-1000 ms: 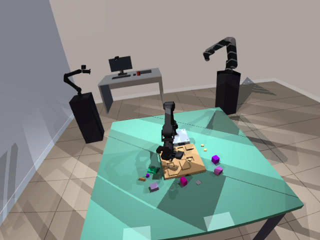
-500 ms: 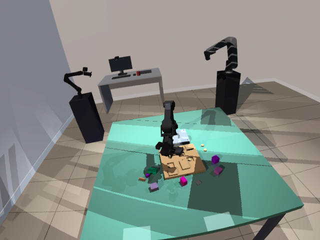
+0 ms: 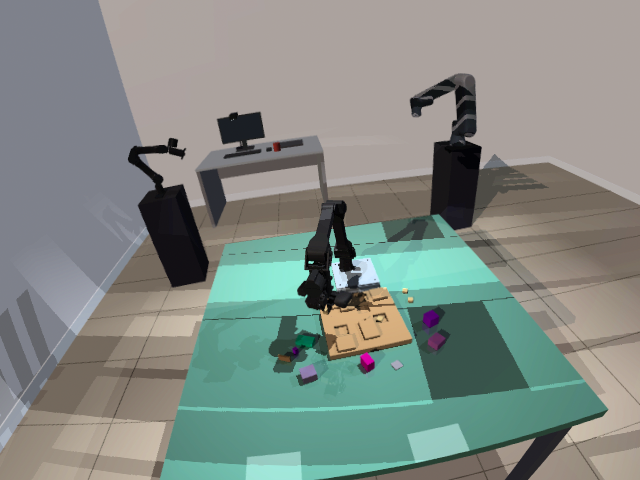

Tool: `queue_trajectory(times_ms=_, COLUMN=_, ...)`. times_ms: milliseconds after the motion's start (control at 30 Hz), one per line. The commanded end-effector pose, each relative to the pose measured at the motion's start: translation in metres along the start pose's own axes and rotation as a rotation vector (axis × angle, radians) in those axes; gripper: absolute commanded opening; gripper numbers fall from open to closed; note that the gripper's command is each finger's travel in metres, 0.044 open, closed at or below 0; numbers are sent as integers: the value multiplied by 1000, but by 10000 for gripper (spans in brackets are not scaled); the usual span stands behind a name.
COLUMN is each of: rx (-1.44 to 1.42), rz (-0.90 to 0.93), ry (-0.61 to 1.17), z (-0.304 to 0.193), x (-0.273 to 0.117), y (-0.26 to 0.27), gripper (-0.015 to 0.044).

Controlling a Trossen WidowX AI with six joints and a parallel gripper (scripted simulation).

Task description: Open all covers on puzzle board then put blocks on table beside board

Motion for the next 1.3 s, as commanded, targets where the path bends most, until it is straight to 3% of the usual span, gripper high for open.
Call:
queue_trajectory(times_ms=0, rx=-6, rz=-3, ry=-1, z=4, x=0, y=-15, gripper=80)
queue_trajectory(times_ms=900, rx=-6, rz=-11, ry=-2, z=17, x=-2, y=-119, gripper=80)
queue_trajectory(times_ms=1267, rx=-6, rz=-11, ry=-3, z=19, x=11, y=-121, gripper=80)
Point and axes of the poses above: the point midway between the two fingers, 35 mm back from their tips, its own x axis out along the fingers, its own y axis across the jaws, z = x × y, the point moved 2 cm from there along -x, back along the fingers, and after that the axes turned 11 degrees about x, right-handed, at the moved point
